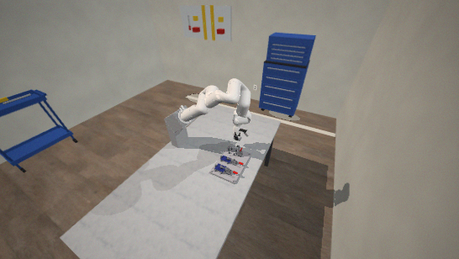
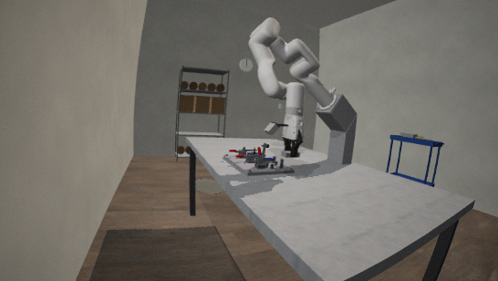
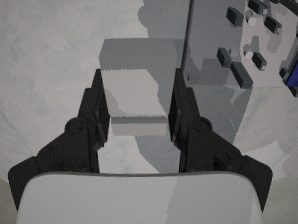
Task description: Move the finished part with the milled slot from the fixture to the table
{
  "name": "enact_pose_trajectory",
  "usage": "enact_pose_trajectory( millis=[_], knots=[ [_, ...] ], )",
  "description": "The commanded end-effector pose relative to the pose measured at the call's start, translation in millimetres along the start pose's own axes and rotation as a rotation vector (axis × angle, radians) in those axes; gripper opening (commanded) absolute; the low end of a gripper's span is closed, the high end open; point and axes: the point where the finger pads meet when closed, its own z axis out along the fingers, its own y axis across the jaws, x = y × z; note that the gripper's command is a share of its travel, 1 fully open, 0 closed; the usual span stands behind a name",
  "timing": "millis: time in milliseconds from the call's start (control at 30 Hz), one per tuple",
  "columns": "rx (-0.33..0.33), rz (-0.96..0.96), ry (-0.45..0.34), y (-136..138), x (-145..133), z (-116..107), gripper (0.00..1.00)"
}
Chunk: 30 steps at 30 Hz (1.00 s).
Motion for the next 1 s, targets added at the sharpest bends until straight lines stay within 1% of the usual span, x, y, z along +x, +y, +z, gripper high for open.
enact_pose_trajectory(
  millis=[0, 367, 867, 967],
  knots=[
    [0.002, 0.0, 0.001, -0.6, 0.6, 0.3, 0.0],
    [0.002, 0.0, 0.001, -0.6, 0.6, 9.0, 0.0],
    [0.002, 0.0, 0.001, -0.8, 0.7, 42.3, 0.0],
    [0.002, 0.0, 0.001, -0.8, 0.7, 44.9, 0.0]
  ],
)
